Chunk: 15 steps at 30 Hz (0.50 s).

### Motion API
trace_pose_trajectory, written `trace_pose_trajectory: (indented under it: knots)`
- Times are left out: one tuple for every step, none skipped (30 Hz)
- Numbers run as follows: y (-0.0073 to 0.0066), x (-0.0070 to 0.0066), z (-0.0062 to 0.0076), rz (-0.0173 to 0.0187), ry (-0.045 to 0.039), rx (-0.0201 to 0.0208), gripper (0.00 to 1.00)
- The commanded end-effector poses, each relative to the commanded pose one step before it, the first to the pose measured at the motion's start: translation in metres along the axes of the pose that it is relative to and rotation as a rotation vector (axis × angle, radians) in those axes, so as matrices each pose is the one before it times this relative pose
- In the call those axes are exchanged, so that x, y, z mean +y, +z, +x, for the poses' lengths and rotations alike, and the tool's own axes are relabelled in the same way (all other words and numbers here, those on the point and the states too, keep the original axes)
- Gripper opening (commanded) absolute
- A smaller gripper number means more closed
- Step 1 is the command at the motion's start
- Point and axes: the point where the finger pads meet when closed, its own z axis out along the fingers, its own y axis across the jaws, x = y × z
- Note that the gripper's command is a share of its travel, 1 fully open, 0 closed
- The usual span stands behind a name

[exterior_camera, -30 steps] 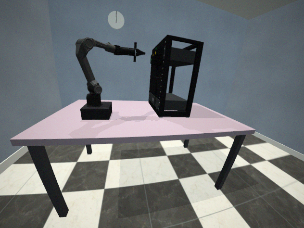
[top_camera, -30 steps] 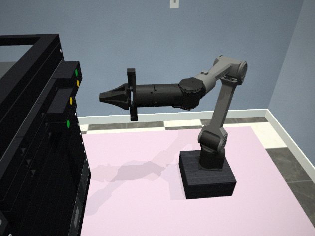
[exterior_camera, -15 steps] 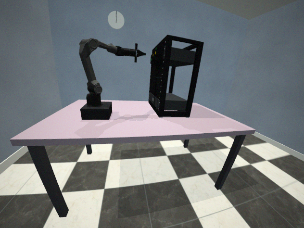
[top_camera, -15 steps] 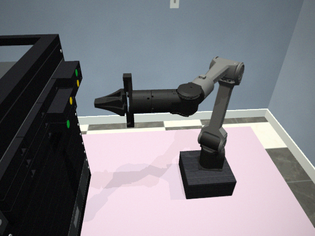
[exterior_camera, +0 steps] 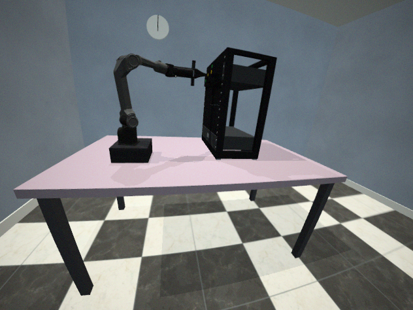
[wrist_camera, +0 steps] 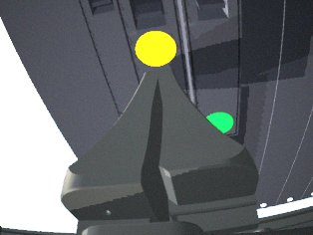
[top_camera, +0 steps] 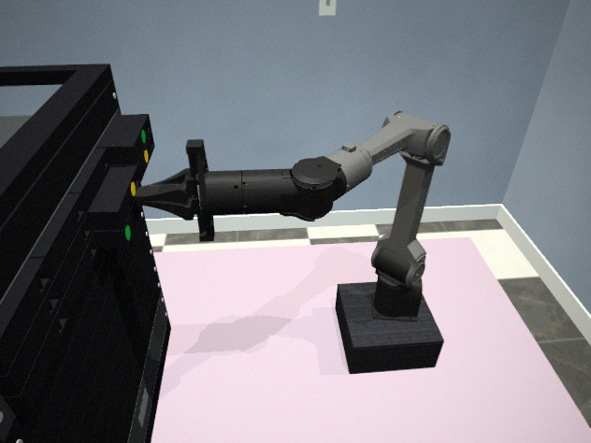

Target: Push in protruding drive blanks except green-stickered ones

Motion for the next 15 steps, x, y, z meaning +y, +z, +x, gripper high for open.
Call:
trace_pose_trajectory:
  knots:
    - [-0.00031,0.00144,0.00018,-0.00255,0.00204,0.00086,0.00]
    - [0.00000,0.00000,0.00000,0.00000,0.00000,0.00000,0.00]
    - [0.00000,0.00000,0.00000,0.00000,0.00000,0.00000,0.00]
    - [0.00000,0.00000,0.00000,0.00000,0.00000,0.00000,0.00]
    - [0.00000,0.00000,0.00000,0.00000,0.00000,0.00000,0.00]
    - [0.00000,0.00000,0.00000,0.00000,0.00000,0.00000,0.00]
    - [0.00000,0.00000,0.00000,0.00000,0.00000,0.00000,0.00]
    - [0.00000,0.00000,0.00000,0.00000,0.00000,0.00000,0.00]
    - [0.00000,0.00000,0.00000,0.00000,0.00000,0.00000,0.00]
    - [0.00012,0.00000,0.00000,0.00000,0.00000,0.00000,0.00]
    - [0.00066,0.00001,0.00001,0.00000,0.00000,0.00000,0.00]
    - [0.00136,0.00002,0.00001,0.00000,0.00000,0.00000,0.00]
    - [0.00189,0.00003,0.00001,0.00000,0.00000,0.00000,0.00]
    - [0.00207,0.00003,0.00001,0.00000,0.00000,0.00000,0.00]
    - [0.00185,0.00003,0.00001,0.00000,0.00000,0.00000,0.00]
